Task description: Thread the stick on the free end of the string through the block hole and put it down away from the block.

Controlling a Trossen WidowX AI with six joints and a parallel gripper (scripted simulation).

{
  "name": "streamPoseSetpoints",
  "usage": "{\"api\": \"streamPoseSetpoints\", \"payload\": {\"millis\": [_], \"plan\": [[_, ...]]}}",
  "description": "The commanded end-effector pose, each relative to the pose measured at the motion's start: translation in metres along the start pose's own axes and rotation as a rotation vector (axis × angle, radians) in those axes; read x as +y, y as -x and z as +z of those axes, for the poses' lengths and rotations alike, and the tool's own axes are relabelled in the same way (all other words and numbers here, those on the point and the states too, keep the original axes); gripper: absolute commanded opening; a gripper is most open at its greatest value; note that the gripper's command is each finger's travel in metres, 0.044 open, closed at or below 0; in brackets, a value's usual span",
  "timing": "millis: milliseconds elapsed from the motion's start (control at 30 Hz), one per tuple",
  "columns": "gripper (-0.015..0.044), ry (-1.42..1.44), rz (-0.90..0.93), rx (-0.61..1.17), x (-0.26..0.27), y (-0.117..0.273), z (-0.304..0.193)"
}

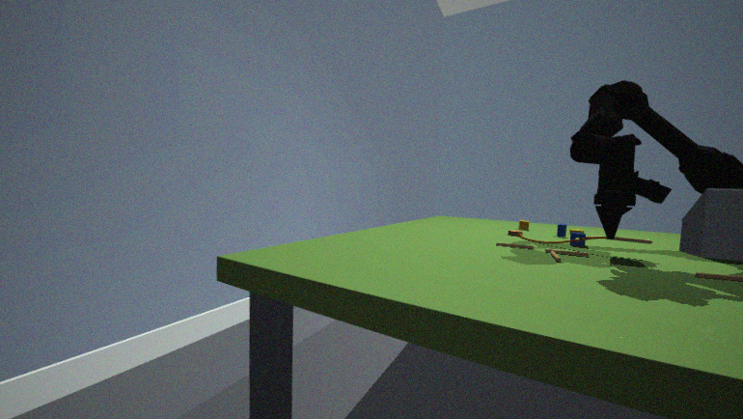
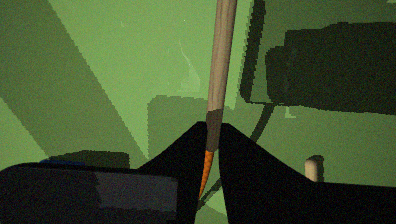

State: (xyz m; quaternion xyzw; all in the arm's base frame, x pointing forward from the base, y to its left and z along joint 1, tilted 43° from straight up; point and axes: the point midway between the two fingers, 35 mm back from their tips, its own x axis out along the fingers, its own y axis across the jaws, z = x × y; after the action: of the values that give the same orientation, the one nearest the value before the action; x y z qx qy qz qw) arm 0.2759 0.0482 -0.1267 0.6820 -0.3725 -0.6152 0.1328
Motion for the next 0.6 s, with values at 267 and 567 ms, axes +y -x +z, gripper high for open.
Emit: {"api": "streamPoseSetpoints", "payload": {"millis": [267, 567], "plan": [[0.0, -0.007, -0.008, 0.001, -0.001, 0.019, 0.0], [0.0, -0.007, -0.008, 0.001, -0.001, 0.028, 0.0]]}}
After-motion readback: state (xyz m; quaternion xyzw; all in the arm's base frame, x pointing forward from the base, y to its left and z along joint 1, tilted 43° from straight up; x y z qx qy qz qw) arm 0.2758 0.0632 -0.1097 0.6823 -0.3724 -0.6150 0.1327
